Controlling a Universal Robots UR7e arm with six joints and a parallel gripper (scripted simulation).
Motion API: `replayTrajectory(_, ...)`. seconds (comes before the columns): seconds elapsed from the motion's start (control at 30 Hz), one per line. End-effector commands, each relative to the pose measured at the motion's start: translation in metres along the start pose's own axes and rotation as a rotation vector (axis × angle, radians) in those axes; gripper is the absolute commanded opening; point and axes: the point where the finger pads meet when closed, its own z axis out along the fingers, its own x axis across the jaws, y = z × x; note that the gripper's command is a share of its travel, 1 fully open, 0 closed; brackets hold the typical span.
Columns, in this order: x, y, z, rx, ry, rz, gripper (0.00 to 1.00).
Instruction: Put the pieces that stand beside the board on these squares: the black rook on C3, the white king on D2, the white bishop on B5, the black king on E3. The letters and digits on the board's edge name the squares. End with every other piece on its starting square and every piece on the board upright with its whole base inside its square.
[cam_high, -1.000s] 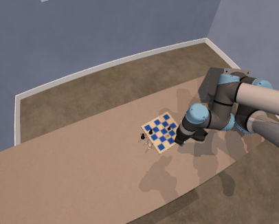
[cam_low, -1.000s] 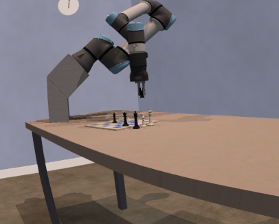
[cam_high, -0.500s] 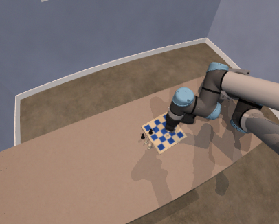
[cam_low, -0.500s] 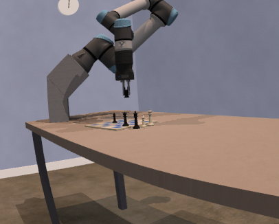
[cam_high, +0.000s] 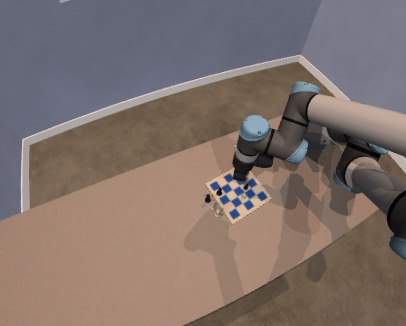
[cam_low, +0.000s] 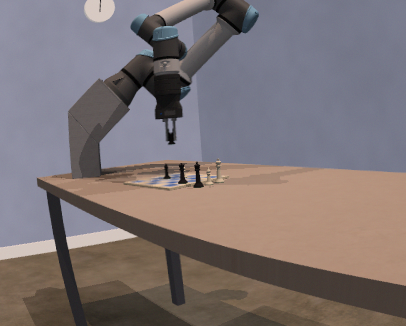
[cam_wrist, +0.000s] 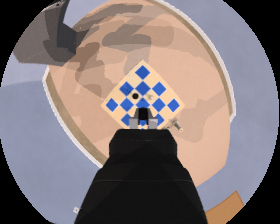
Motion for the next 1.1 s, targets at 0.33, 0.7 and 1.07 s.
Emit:
replayTrajectory(0.33, 0.000, 0.001, 0.006, -0.001, 0.000, -0.002, 0.00)
replayTrajectory(0.7, 0.000, 0.001, 0.039, -0.001, 0.000, -0.002, 0.00)
replayTrajectory(1.07, 0.000, 0.002, 0.085, -0.001, 0.000, -0.002, 0.00)
